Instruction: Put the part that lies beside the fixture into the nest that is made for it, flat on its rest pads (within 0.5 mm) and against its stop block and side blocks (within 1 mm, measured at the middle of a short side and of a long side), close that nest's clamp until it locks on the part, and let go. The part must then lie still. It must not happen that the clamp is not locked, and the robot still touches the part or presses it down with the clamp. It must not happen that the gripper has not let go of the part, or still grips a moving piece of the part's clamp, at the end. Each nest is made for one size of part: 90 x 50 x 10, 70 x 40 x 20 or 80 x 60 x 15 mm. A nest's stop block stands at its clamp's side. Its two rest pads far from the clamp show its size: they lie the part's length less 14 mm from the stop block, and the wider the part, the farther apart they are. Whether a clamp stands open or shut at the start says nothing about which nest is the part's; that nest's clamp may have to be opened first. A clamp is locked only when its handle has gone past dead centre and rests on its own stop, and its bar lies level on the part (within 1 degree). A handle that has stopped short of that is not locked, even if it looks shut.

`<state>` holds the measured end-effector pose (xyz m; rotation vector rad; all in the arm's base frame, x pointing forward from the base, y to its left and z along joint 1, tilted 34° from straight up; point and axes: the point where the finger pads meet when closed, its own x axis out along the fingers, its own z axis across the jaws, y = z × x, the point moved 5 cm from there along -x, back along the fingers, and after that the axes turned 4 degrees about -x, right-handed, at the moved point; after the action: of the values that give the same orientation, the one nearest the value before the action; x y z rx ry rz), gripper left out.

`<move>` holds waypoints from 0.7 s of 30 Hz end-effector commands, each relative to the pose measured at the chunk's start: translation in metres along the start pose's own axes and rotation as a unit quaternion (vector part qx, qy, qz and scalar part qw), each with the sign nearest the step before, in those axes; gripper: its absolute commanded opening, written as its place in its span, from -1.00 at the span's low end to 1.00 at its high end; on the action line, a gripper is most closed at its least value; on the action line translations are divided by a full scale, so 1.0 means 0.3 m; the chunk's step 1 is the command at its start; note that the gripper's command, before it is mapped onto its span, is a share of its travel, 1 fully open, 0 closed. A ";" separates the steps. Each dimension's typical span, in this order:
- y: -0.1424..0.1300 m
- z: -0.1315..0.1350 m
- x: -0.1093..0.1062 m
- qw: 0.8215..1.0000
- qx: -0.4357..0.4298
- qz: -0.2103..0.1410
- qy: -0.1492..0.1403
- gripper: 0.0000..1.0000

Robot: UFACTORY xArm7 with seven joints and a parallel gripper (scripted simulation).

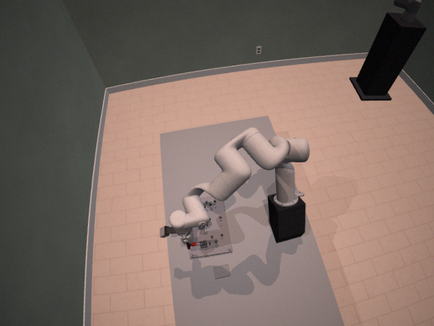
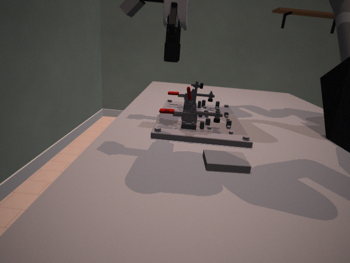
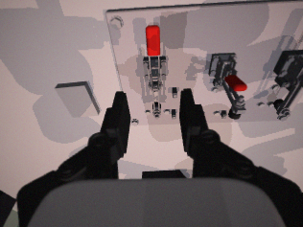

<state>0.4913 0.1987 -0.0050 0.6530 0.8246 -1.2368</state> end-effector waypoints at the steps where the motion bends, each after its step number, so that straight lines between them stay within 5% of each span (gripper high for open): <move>1: 0.005 -0.002 0.060 1.000 0.000 0.002 0.001 -0.05; 21: 0.005 -0.002 0.320 1.000 0.000 0.002 0.001 -0.05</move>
<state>0.5004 0.1504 -0.0770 0.6518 0.8246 -1.2396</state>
